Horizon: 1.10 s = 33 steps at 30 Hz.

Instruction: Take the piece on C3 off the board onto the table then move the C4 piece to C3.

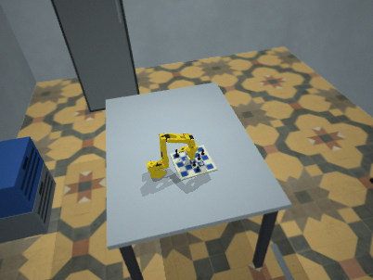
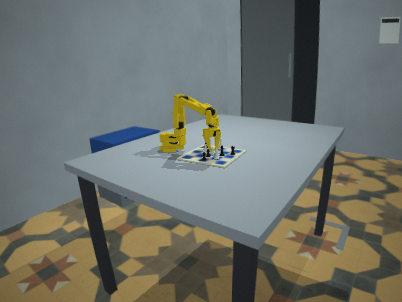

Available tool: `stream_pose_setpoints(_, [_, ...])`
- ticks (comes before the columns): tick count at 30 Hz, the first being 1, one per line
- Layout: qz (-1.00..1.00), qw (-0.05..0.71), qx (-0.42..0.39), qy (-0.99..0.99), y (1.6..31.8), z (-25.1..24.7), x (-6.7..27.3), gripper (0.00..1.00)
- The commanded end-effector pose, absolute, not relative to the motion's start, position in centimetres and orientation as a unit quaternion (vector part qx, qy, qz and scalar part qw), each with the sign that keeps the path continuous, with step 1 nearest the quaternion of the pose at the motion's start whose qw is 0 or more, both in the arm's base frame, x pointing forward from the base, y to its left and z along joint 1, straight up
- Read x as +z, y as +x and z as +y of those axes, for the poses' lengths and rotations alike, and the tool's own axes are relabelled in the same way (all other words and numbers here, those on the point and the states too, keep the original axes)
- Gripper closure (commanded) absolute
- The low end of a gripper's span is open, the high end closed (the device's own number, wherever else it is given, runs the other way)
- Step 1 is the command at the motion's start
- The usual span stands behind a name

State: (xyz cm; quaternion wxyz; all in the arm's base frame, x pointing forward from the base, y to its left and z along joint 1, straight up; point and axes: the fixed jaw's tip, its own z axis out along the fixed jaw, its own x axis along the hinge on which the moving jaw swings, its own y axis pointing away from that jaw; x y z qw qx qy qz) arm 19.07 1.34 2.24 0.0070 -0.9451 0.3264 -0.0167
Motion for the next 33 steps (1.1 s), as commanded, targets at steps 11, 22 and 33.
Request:
stream_pose_setpoints(11, [0.325,0.005,-0.010,-0.946,18.89,1.56,1.85,0.91])
stream_pose_setpoints(22, [0.325,0.005,-0.010,-0.946,18.71,1.54,1.57,0.91])
stream_pose_setpoints(33, [0.325,0.005,-0.010,-0.946,18.70,1.54,1.55,0.91])
